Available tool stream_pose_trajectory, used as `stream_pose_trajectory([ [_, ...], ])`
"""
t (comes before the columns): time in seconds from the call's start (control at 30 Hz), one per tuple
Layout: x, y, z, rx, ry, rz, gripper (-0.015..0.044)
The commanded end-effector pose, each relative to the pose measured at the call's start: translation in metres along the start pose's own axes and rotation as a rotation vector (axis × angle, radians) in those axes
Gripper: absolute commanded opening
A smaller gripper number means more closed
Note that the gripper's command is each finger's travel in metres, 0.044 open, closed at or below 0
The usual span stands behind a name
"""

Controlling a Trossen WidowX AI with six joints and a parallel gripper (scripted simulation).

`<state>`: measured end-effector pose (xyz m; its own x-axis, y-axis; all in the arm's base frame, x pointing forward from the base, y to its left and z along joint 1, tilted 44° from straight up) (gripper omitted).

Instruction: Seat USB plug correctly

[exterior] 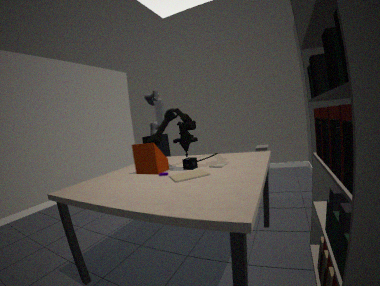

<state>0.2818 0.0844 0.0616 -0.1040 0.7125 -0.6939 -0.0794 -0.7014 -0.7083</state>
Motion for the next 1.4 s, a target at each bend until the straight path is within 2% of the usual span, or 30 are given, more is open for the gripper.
stream_pose_trajectory([
  [0.0,0.0008,-0.0007,0.0,-0.001,0.0,-0.009,0.0],
  [1.37,0.0057,-0.003,0.0006,-0.001,0.0,-0.05,0.0],
])
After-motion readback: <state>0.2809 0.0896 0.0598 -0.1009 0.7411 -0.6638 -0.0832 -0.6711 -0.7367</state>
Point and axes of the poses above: the point midway between the two fingers, 35 mm back from their tips, its own x axis out along the fingers, its own z axis across the jaws, y = z × x, the point moved 1 cm from there along -x, back along the fingers, and after that the axes turned 1 degree about x, right-handed, at the moved point
